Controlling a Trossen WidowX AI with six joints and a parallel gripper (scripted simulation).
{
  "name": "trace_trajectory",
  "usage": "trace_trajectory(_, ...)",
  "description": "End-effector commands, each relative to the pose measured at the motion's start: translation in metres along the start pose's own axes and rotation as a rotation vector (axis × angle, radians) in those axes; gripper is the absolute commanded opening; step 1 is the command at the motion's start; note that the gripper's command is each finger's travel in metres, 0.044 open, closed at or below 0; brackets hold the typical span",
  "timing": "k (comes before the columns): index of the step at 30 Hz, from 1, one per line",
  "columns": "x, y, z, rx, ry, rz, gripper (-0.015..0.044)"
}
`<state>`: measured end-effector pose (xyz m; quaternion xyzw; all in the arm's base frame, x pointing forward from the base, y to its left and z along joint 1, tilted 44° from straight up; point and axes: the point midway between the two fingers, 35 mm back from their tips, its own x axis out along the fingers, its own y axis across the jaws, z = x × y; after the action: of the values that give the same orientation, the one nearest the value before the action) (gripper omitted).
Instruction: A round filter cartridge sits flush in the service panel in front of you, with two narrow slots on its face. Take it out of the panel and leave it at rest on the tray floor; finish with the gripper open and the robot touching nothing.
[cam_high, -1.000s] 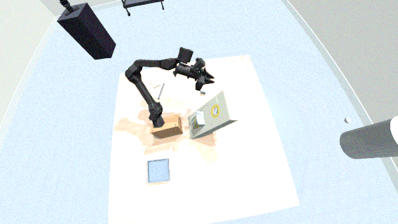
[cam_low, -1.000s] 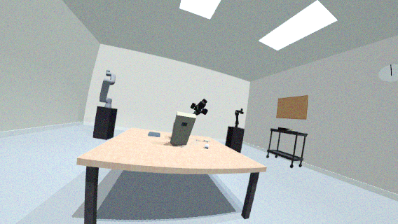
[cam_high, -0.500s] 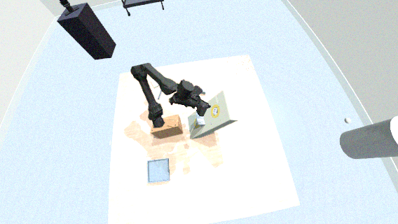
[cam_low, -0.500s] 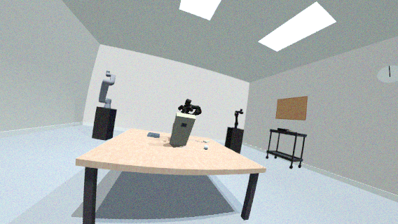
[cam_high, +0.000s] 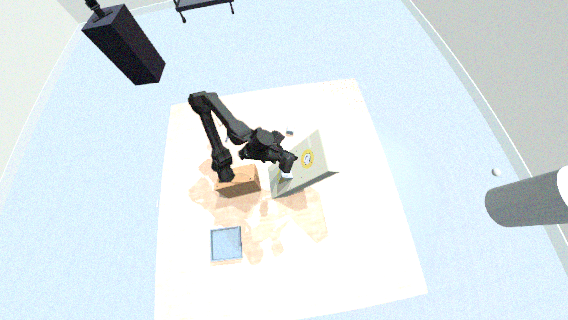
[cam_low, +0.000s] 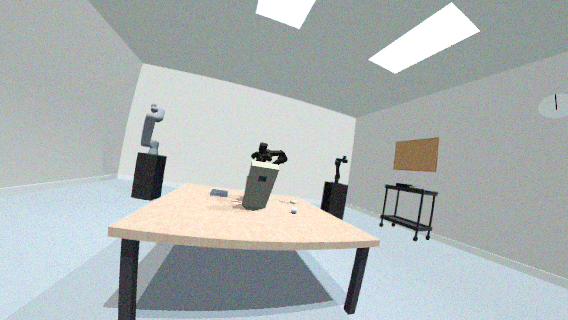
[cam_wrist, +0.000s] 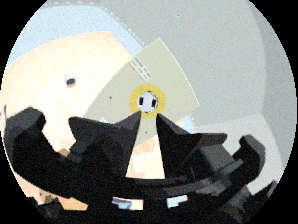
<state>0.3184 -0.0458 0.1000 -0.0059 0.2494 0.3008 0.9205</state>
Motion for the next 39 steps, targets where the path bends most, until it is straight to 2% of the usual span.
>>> trace_trajectory(1,0.006,-0.001,-0.003,0.008,0.004,0.004,0.0107)
trace_trajectory(30,0.053,0.001,-0.002,0.008,-0.001,0.004,0.0107)
trace_trajectory(39,0.054,0.000,-0.004,0.008,-0.002,0.004,0.0107)
